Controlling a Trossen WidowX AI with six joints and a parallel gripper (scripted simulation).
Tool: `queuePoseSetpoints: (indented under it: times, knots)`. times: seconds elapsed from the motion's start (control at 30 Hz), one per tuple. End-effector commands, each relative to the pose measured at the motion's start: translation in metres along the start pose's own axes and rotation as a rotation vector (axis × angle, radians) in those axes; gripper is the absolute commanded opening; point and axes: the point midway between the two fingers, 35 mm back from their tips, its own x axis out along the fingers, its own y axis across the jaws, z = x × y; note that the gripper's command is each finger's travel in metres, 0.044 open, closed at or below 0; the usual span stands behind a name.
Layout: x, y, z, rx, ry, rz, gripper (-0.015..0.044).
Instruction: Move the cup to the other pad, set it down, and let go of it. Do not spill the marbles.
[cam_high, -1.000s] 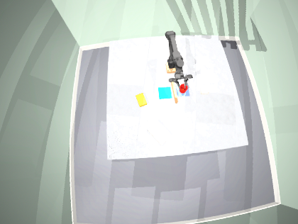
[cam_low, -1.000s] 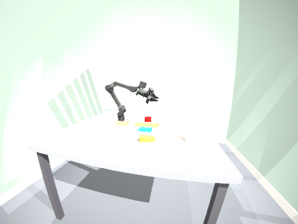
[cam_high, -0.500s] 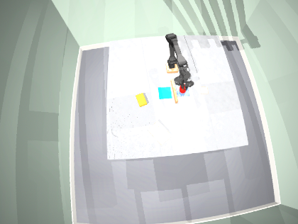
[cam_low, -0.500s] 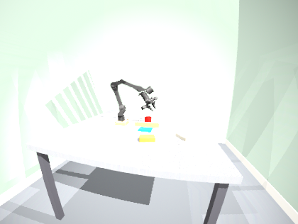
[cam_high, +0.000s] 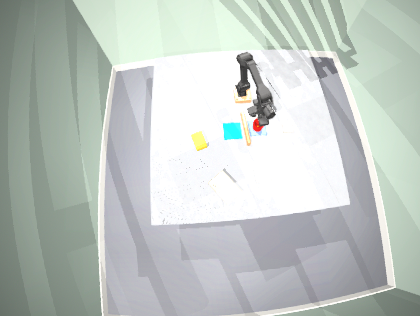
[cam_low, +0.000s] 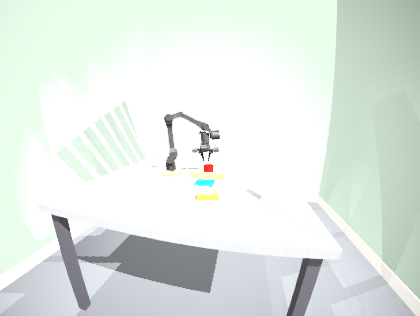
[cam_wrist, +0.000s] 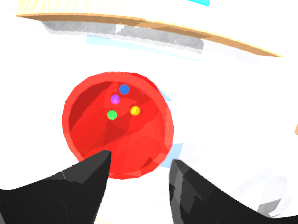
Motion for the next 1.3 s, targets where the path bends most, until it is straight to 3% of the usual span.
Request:
queuePoseSetpoints:
  times: [0.0, 1.27]
  knots:
    - [0.0, -0.01, -0.001, 0.084, -0.029, -0.067, 0.0148]
    - [0.048, -0.012, 0.0, 0.084, -0.029, -0.067, 0.0148]
